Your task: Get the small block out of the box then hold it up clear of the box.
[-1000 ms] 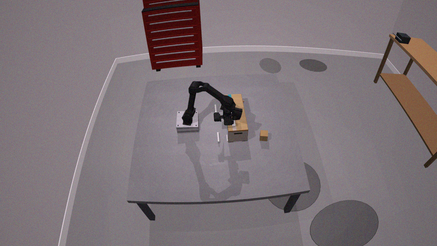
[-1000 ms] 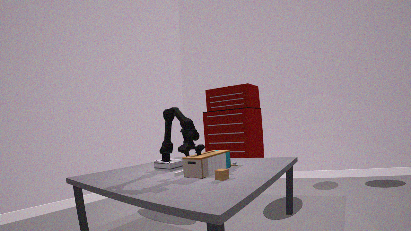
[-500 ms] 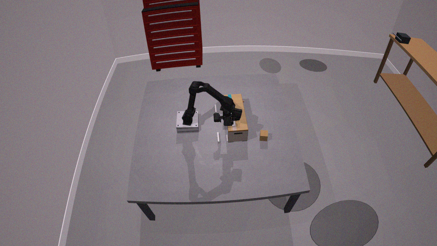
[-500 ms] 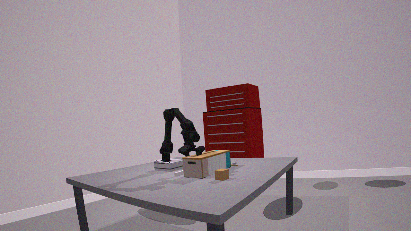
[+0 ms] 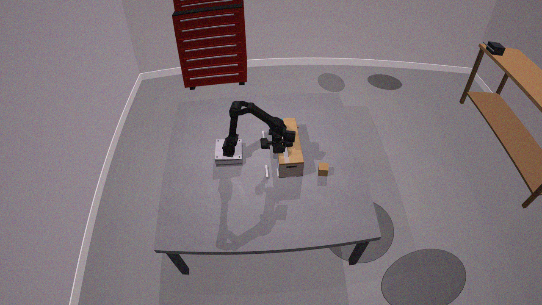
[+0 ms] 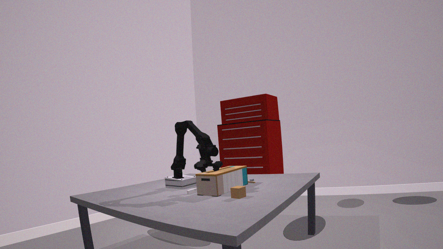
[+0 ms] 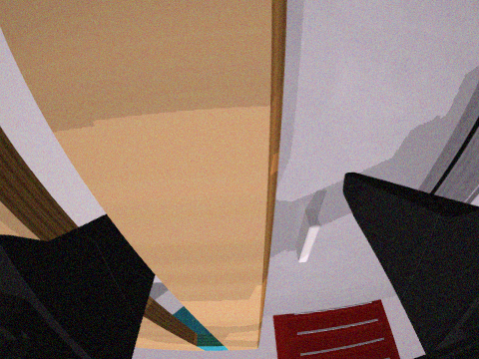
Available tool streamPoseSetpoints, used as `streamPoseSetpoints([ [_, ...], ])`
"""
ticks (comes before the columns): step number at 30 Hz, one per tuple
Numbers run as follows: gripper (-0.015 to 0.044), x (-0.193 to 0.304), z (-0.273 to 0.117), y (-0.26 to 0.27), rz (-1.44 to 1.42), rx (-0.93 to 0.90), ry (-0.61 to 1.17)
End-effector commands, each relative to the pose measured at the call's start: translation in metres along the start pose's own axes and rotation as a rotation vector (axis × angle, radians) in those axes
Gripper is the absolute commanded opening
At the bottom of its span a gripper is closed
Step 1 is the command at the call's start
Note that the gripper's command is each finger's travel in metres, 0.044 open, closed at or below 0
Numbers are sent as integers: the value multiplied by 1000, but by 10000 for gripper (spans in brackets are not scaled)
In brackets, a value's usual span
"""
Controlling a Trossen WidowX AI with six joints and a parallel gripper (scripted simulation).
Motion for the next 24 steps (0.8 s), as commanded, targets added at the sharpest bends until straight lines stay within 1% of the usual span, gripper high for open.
streamPoseSetpoints([
  [1,400,-6,-2,-1,3,-1,2],
  [9,400,-9,-3,-2,3,-1,1],
  [24,400,4,2,-1,4,-1,3],
])
Point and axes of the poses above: the point midway between the two fingers, 35 mm back from their tips, its own z axis out along the fingers, its own y axis across the jaws, x = y × z, the point moved 9 cm from there along -z, back along the fingers, and after that the axes turned 5 degrees about -z, right-handed, at the moved point
